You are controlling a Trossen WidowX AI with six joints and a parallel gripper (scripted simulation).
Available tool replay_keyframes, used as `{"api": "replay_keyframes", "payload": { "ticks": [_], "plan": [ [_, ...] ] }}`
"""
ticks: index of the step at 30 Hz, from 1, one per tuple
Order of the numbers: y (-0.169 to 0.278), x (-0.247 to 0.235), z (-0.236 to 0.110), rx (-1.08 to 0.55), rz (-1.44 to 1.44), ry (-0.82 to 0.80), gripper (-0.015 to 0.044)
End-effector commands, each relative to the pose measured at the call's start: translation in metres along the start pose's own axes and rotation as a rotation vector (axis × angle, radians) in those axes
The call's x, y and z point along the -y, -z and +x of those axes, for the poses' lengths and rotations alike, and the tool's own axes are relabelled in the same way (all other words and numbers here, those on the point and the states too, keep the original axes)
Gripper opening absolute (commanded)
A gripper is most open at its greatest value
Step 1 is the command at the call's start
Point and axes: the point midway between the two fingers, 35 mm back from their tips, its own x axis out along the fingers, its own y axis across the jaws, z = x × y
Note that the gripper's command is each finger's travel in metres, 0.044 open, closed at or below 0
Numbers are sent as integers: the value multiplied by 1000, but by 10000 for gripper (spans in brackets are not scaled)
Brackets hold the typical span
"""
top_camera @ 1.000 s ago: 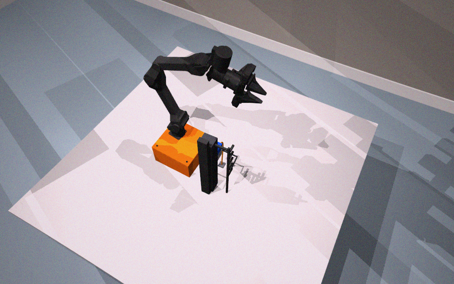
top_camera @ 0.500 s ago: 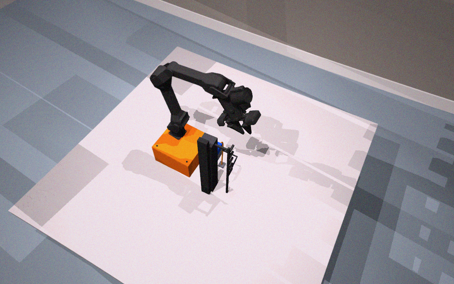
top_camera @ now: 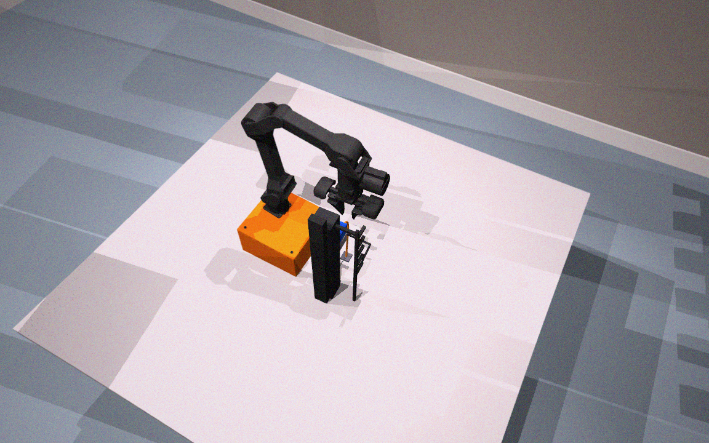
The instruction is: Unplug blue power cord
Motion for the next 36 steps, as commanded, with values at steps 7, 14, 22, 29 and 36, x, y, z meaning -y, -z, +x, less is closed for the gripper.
{"api": "replay_keyframes", "payload": {
  "ticks": [7,14,22,29,36],
  "plan": [
    [11,-1,1,5,-3,-11,160],
    [22,-1,1,4,-3,-11,160],
    [35,-2,1,2,-3,-11,160],
    [39,-3,3,2,-3,-11,160],
    [39,-3,13,2,-3,-11,160]
  ]
}}
